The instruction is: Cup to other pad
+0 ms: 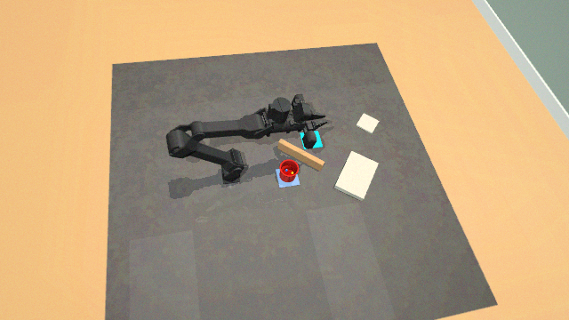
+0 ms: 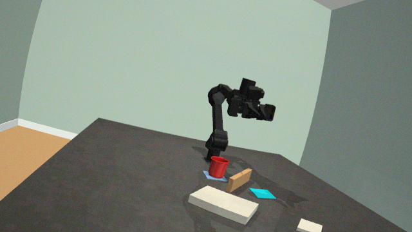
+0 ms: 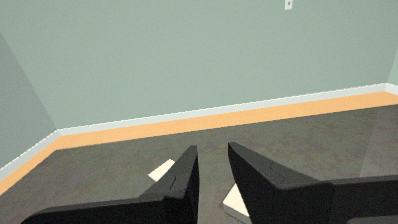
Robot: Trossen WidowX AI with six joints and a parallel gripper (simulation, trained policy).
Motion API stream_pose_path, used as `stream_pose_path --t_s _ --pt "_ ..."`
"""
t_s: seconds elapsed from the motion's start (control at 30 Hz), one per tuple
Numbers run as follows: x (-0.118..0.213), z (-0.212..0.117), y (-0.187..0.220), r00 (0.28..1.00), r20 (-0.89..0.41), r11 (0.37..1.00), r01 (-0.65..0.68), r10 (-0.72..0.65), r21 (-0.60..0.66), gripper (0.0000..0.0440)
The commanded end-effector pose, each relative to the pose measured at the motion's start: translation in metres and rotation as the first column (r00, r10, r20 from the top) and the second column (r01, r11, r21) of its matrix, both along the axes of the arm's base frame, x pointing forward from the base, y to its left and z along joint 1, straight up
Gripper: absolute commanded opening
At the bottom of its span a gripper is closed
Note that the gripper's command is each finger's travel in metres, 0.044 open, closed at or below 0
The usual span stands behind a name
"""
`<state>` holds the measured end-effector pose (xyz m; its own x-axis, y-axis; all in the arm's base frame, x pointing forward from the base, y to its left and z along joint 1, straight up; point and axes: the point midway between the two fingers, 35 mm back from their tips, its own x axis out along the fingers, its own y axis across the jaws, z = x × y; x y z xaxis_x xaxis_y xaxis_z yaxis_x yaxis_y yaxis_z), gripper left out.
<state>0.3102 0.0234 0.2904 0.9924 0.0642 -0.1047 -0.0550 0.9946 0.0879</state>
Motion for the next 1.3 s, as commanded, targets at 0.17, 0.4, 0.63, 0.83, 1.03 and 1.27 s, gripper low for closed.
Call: stream_pose_path --t_s 0.17,0.4,0.63,0.83,1.03,1.27 --pt "-0.002 -0.006 0.016 0.992 -0.118 0.997 -0.034 0.042 0.067 0.0031" --pt "-0.005 -0.009 0.028 0.973 -0.217 0.991 -0.050 0.076 0.122 0.0084" --pt "-0.008 -0.013 0.038 0.942 -0.321 0.984 -0.046 0.099 0.170 0.0076" --pt "-0.011 -0.019 0.045 0.905 -0.412 0.980 -0.028 0.109 0.199 0.0072" --pt "-0.014 -0.025 0.050 0.858 -0.501 0.977 -0.002 0.111 0.214 0.0086" --pt "-0.019 -0.034 0.054 0.793 -0.600 0.978 0.029 0.104 0.208 0.0095"
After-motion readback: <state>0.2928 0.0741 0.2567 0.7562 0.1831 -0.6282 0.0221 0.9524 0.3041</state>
